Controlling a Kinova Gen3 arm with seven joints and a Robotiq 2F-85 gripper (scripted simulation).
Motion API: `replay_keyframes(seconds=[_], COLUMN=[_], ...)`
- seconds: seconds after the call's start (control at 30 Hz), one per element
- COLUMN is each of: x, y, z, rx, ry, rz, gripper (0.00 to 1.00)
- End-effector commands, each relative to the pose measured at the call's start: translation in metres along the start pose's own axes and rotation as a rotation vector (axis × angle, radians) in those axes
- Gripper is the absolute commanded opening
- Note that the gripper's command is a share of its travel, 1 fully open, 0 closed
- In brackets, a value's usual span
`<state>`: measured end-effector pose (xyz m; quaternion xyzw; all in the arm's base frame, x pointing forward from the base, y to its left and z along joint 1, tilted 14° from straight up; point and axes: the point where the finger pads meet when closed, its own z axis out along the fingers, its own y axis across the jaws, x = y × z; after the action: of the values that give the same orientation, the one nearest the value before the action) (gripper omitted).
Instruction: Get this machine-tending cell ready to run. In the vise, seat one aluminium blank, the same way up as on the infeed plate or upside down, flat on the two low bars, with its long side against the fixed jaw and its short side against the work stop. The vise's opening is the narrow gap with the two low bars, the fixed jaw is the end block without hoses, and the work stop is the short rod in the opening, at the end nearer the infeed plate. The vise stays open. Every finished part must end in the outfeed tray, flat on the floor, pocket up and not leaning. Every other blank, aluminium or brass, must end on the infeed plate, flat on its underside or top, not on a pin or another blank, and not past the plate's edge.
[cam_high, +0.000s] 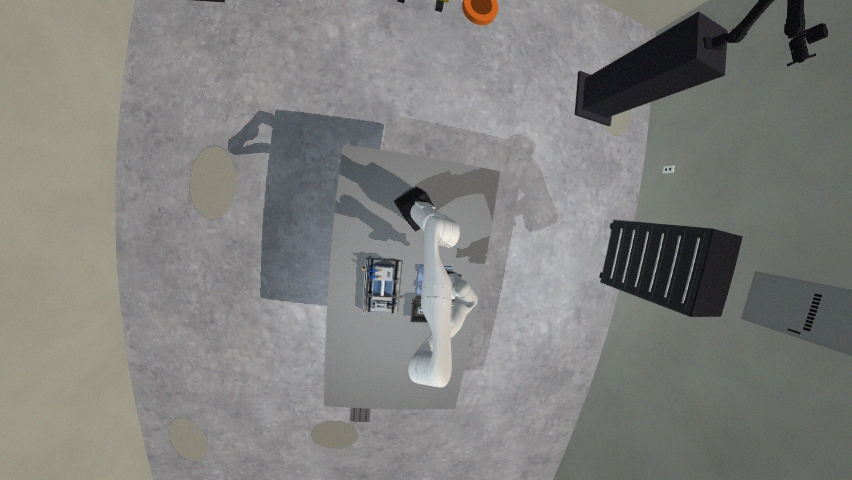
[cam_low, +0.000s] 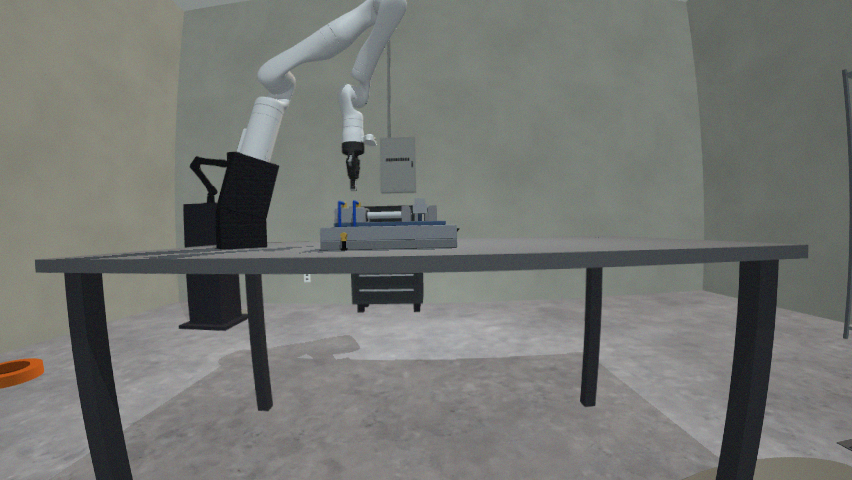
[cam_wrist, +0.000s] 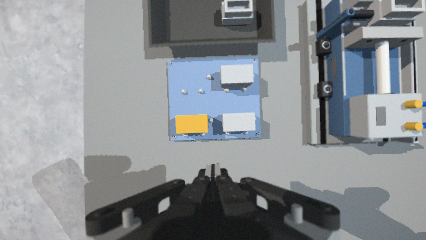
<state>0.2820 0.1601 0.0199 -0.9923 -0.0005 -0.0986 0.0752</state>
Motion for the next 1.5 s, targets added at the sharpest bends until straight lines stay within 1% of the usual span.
replay_keyframes(seconds=[0.0,0.33,0.4,0.9,1.23,1.47], x=[-0.002,-0.002,-0.002,-0.002,-0.002,-0.002], y=[-0.001,-0.001,-0.001,-0.001,-0.001,-0.001], z=[0.003,0.021,0.021,0.051,0.061,0.063], rx=[0.001,0.001,0.001,0.001,0.001,0.001], ry=[-0.005,-0.005,-0.005,-0.005,-0.005,-0.005], rz=[-0.001,-0.001,-0.001,-0.001,-0.001,-0.001], gripper=[0.0,0.0,0.0,0.0,0.0,0.0])
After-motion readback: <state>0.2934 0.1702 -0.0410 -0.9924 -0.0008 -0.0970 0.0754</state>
